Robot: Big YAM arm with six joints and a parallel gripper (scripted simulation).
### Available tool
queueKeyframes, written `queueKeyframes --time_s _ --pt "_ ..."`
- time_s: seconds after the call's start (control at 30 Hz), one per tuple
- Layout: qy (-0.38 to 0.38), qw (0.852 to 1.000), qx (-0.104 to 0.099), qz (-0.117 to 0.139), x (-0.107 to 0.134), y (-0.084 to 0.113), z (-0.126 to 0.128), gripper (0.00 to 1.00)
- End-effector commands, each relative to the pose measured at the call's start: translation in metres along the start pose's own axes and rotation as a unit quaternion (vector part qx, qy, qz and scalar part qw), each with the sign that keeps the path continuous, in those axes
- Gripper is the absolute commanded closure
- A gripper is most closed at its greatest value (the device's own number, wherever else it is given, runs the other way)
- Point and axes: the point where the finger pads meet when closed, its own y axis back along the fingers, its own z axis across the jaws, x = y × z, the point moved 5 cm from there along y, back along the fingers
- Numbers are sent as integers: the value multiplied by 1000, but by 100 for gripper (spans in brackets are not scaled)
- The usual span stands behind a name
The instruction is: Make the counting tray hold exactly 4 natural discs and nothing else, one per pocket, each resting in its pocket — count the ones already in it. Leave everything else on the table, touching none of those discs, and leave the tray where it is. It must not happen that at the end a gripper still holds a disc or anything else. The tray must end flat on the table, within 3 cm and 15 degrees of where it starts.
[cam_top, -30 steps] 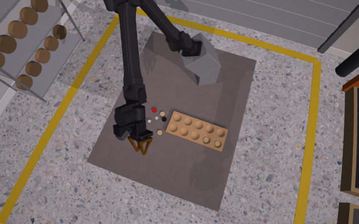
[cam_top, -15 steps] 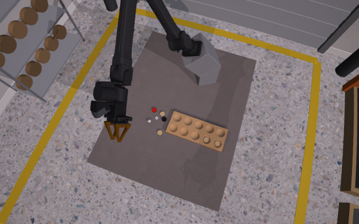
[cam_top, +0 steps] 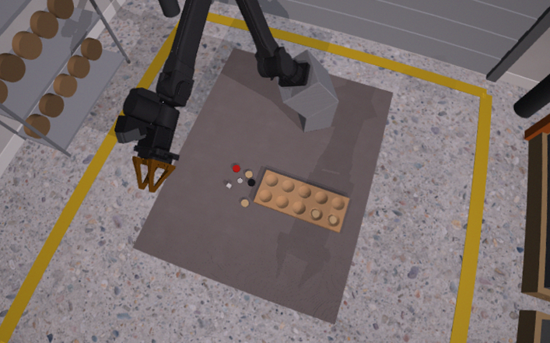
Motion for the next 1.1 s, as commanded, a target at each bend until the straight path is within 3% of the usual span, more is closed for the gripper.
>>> queueKeyframes --time_s 0.0,0.1,0.13,0.2,0.23,0.5,0.53,0.6,0.83,0.87,0.9,1.07 --pt "35 997 26 68 63 -25 -18 55" --pt "35 997 26 63 61 -25 -18 55" --pt "35 998 17 59 59 -25 -9 55" --pt "35 999 11 31 28 -28 -4 55" --pt "34 999 15 15 12 -17 -7 55" --pt "34 999 16 18 17 -17 -8 55" --pt "35 999 15 34 32 -28 -8 55" --pt "34 999 15 36 34 -28 -8 55" --pt "34 999 16 22 21 -19 -8 55" --pt "34 999 16 24 23 -20 -8 55" --pt "63 989 53 124 116 -33 -36 55" --pt "63 989 53 119 114 -34 -36 55"
